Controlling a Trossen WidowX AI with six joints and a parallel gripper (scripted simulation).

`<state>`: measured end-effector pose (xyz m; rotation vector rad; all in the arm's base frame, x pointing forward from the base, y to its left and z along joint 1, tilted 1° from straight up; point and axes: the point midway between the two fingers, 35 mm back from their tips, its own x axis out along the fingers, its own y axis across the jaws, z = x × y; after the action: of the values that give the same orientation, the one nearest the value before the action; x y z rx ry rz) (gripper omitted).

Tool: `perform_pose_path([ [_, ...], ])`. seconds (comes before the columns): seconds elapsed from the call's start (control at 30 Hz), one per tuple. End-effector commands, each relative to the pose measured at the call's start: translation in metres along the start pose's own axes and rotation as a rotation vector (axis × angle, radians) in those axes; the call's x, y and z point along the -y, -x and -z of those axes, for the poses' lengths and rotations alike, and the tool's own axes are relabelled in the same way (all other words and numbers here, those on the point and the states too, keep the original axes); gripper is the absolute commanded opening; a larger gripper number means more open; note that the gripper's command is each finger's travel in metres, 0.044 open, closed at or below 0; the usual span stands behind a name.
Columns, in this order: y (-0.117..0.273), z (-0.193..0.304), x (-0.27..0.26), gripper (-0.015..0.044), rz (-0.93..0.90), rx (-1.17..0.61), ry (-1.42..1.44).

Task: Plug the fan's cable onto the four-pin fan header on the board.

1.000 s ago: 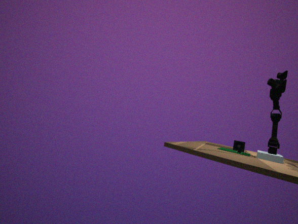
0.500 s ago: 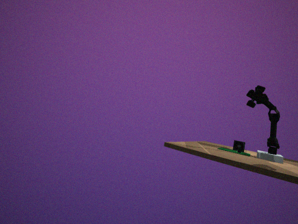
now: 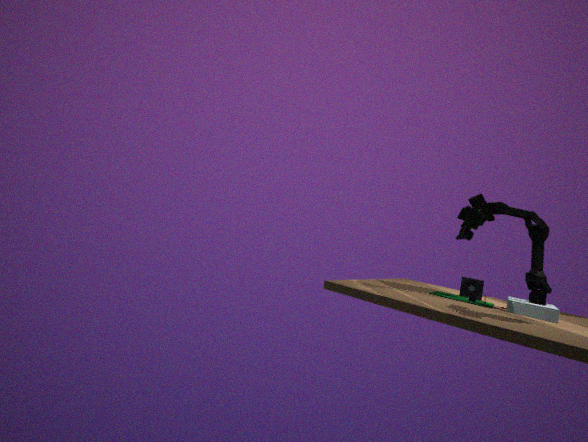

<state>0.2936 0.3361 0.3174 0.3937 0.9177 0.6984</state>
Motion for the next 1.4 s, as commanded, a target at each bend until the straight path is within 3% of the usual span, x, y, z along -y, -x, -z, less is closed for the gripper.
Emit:
perform_pose_path([
  [0.0,0.000,0.007,0.076,0.0440,0.198,-0.072,0.028],
  [0.37,0.055,0.061,0.242,0.0440,0.583,-0.413,0.035],
  [0.57,0.093,0.099,0.289,0.0440,0.663,-0.615,0.007],
  [0.83,0.092,0.100,0.291,0.0440,0.663,-0.615,0.007],
  [1.13,0.036,0.147,0.343,0.0440,0.662,-0.615,0.007],
  [1.37,0.031,0.153,0.347,0.0440,0.662,-0.615,0.007],
])
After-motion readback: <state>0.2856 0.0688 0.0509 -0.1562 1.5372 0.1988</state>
